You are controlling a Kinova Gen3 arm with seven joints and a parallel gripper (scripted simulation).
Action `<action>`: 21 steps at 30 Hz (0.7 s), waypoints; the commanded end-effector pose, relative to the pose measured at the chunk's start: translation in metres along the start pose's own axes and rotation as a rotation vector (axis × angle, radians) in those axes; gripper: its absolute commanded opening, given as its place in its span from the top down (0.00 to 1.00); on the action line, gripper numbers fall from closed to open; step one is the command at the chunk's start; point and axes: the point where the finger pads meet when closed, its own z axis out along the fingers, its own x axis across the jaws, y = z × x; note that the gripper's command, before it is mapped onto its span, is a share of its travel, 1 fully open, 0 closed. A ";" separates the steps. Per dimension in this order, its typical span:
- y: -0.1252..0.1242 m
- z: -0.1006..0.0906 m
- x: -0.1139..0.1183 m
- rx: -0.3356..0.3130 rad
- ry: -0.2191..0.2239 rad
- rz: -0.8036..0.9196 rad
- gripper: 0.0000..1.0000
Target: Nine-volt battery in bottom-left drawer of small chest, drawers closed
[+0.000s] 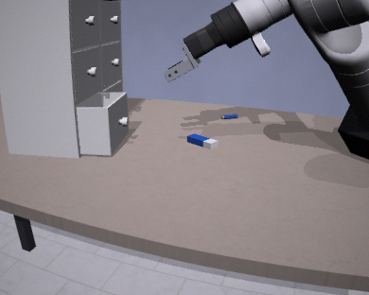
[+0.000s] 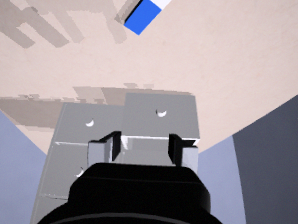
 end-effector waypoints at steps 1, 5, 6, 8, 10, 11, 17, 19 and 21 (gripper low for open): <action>0.001 -0.002 0.001 -0.005 -0.002 -0.005 0.00; 0.001 -0.002 0.000 -0.005 -0.002 -0.005 0.00; 0.001 -0.002 0.000 -0.005 -0.002 -0.005 0.00; 0.001 -0.002 0.000 -0.005 -0.002 -0.004 0.00; 0.001 -0.002 0.000 -0.004 -0.002 -0.005 0.00; 0.001 -0.002 0.000 -0.004 -0.002 -0.005 0.00; 0.001 -0.002 0.000 0.011 -0.001 -0.005 0.00; 0.001 -0.003 0.000 0.020 -0.001 -0.005 0.00; 0.002 -0.003 0.000 0.032 -0.001 -0.005 0.00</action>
